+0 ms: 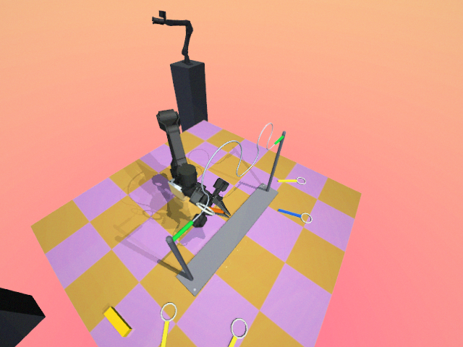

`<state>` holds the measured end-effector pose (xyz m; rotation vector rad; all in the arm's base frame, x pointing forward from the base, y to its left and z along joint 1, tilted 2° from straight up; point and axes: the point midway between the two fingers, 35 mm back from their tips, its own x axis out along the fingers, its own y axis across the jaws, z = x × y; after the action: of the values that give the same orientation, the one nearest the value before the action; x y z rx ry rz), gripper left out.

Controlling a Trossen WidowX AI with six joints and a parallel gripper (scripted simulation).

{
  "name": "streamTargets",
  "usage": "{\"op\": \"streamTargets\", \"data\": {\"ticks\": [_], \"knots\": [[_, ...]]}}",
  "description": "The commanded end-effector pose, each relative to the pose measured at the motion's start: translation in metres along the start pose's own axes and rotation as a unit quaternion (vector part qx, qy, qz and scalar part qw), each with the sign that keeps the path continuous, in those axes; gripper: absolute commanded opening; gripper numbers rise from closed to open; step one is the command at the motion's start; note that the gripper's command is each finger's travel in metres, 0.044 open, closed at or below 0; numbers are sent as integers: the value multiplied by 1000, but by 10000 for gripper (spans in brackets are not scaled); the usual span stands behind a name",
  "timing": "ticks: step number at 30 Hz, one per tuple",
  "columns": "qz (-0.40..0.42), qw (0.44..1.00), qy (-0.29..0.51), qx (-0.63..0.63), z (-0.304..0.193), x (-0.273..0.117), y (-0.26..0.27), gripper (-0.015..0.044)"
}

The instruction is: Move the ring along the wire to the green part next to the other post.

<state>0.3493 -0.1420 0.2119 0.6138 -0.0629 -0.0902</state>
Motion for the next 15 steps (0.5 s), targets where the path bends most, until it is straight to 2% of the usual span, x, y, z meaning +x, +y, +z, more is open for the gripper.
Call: {"op": "streamTargets", "data": {"ticks": [1, 15], "knots": [[-1, 999, 4, 42, 1, -2, 13, -150], [12, 985, 78, 156, 11, -21, 50, -150]]}}
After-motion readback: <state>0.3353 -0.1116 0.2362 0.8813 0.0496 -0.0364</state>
